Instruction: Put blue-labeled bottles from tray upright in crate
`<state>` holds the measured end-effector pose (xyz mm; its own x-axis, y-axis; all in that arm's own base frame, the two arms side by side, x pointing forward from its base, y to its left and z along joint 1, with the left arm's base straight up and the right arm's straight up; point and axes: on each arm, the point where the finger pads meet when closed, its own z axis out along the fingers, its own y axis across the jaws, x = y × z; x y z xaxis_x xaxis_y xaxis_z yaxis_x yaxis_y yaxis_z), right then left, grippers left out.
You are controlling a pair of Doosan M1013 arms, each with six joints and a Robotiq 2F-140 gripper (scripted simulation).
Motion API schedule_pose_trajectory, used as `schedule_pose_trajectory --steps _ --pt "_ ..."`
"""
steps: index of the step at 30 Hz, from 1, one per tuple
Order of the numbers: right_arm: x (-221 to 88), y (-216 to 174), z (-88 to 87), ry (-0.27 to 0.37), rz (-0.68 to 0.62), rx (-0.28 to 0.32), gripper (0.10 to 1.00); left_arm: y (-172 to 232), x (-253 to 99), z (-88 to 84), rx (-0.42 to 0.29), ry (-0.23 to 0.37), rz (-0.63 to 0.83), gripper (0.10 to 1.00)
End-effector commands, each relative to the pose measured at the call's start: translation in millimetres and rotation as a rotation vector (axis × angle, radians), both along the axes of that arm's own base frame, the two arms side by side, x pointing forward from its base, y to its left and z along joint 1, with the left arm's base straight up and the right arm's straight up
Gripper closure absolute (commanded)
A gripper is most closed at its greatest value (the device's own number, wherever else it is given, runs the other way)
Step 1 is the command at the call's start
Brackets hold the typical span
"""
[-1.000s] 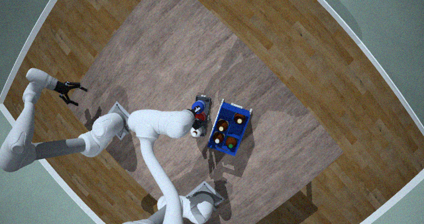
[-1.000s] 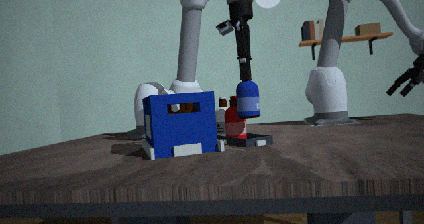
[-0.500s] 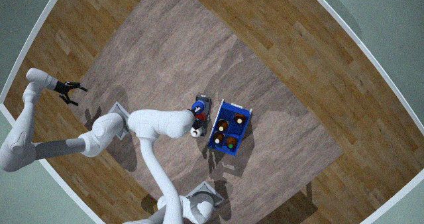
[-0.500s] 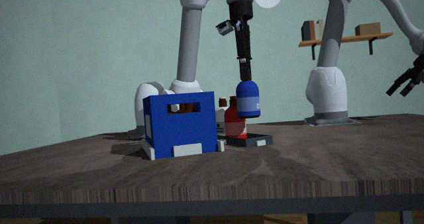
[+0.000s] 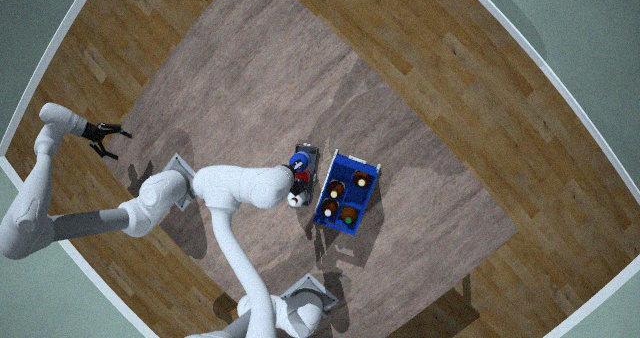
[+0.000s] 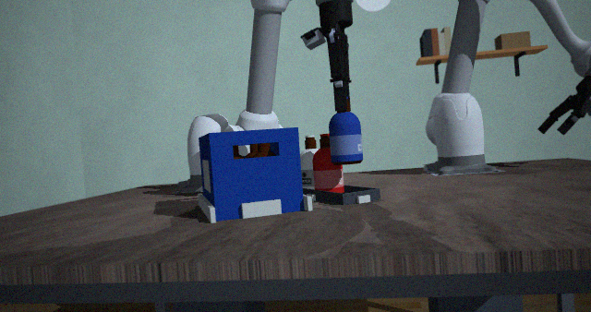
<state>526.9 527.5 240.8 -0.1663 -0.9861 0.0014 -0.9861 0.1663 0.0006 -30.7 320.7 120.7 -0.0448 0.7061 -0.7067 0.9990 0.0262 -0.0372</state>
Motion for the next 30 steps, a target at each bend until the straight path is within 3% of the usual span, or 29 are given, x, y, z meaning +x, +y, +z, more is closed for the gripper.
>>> schedule_pose_trajectory --steps 1,30 --pt "0 0 1.6 -0.001 0.000 0.001 0.999 0 0 0.3 0.001 0.000 0.000 0.098" --pt "0 0 27.3 -0.001 0.000 0.001 0.999 0 0 0.3 0.001 0.000 0.000 0.098"
